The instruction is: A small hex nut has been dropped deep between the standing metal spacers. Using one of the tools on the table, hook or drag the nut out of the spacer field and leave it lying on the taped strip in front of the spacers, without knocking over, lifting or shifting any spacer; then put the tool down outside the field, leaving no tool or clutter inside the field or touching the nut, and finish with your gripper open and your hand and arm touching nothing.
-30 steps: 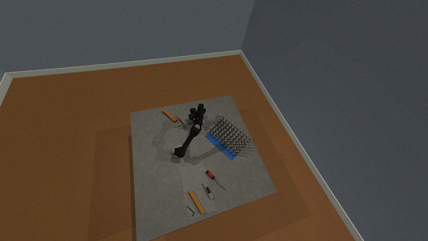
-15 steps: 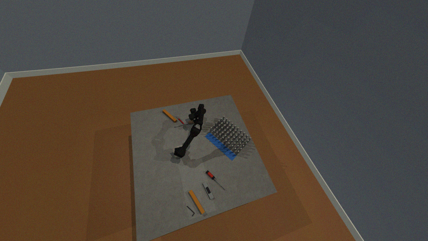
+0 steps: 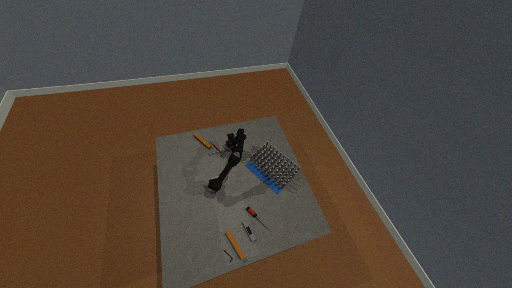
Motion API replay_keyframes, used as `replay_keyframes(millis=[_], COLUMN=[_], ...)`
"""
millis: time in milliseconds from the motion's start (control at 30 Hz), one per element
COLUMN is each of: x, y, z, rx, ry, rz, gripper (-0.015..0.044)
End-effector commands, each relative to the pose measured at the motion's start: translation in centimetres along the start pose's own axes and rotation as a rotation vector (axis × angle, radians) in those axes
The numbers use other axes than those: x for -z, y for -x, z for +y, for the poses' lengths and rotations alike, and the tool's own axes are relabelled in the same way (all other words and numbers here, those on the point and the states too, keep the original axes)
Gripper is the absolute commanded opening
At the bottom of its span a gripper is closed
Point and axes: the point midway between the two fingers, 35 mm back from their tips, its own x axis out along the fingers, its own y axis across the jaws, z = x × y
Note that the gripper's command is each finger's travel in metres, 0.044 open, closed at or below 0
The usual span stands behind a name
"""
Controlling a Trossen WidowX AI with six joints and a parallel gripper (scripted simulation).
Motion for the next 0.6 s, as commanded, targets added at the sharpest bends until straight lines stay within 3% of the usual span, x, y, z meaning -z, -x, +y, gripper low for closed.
replay_keyframes(millis=[0, 567], x=[0.2, 1.0], y=[-0.8, -3.3], z=[0.3, 1.2], rx=[-0.007, -0.009], ry=[0.008, 0.007], rz=[0.000, 0.001], gripper=[0.0280, 0.0280])
